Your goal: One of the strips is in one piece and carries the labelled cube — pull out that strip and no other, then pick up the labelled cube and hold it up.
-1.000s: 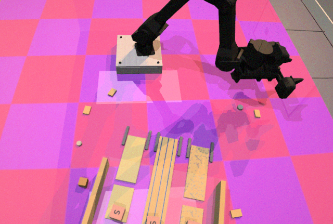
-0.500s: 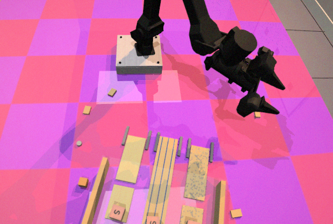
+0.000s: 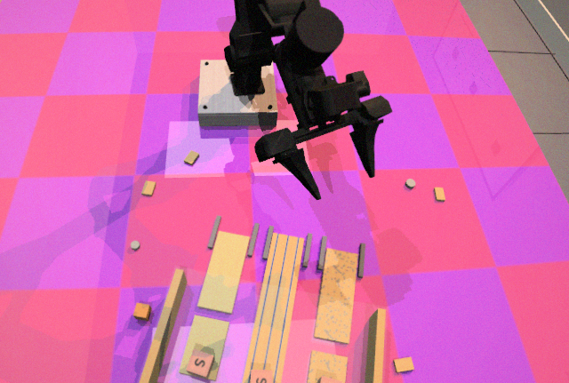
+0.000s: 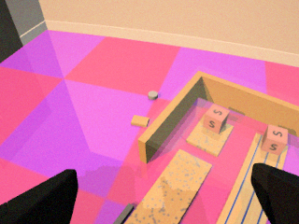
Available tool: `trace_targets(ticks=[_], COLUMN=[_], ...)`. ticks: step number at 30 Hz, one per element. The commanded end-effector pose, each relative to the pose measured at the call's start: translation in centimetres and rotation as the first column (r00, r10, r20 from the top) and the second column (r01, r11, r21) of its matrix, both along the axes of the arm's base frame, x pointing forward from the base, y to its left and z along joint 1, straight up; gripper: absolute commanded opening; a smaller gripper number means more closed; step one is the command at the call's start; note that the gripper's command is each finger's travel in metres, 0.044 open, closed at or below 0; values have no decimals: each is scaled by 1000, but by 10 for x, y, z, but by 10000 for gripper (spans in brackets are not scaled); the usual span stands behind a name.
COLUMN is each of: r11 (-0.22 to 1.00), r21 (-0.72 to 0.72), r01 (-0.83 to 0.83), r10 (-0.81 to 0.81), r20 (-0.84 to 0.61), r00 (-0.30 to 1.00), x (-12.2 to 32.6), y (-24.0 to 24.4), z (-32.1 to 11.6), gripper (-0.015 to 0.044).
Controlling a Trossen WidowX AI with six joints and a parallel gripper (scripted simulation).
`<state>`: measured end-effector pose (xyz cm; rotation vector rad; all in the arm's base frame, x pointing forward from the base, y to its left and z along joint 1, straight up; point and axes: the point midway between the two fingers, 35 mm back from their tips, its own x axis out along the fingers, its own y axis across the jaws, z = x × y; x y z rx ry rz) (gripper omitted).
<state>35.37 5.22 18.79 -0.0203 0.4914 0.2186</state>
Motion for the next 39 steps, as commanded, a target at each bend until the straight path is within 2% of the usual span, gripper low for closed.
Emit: trace_targets(ticks=[1,4,28,32,39], r11=[969,956,956,955,943], r21=[-44,-55,-55,-50,-50], r01=[243,288,288,291,329], r10=[-246,-292,-292,-296,-316], r20=[-79,-92,-92,-151,-439], r00=[966,952,952,943,841], x=[-40,-50,-50,-43,-12], y=[-66,-77,-77,-76,-68], z=[-2,-2,-2,-6,-34], gripper=[400,400,400,295,111])
